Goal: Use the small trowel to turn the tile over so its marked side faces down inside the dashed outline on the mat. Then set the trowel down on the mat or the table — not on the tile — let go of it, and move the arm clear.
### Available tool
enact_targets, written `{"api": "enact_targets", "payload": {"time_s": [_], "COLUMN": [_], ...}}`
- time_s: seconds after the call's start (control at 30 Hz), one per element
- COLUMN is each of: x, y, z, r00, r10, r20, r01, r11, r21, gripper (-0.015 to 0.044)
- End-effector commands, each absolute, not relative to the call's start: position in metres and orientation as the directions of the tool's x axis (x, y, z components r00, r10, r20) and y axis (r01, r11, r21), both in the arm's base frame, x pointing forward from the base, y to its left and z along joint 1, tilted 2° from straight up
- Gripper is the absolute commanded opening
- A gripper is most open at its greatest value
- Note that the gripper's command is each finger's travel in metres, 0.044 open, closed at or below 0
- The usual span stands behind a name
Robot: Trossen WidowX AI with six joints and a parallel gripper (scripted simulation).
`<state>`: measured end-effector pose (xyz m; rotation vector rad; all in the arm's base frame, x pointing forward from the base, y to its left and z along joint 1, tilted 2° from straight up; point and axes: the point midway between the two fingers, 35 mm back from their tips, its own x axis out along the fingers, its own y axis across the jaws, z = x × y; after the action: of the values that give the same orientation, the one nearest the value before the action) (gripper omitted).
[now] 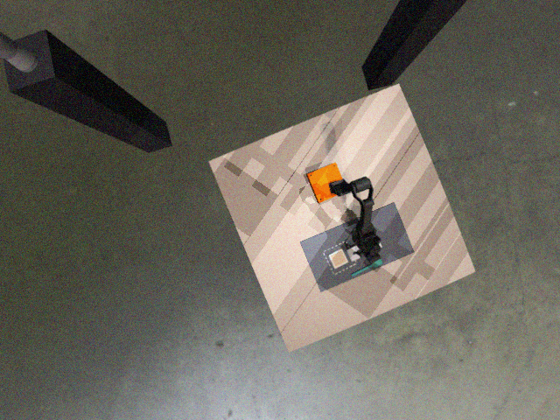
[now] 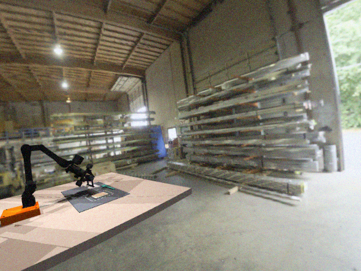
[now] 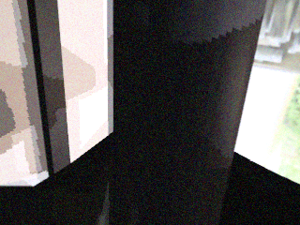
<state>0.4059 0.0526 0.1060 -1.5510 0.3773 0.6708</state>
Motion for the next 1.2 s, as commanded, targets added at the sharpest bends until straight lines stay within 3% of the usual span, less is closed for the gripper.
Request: {"api": "enact_targets", "payload": {"time_s": [0.0,0.23,1.17], "x": [0.406,0.397,0.396], "y": [0.072,0.105,0.106], "z": [0.122,0.140,0.141], "r00": [0.782,0.782,0.783], "r10": [0.162,0.164,0.164], "r20": [-0.603,-0.601,-0.601], "r01": [-0.594,-0.593,-0.593], "r11": [-0.101,-0.099,-0.098], "r21": [-0.798,-0.799,-0.799], "gripper": [0.0000,0.0000,0.0000]}}
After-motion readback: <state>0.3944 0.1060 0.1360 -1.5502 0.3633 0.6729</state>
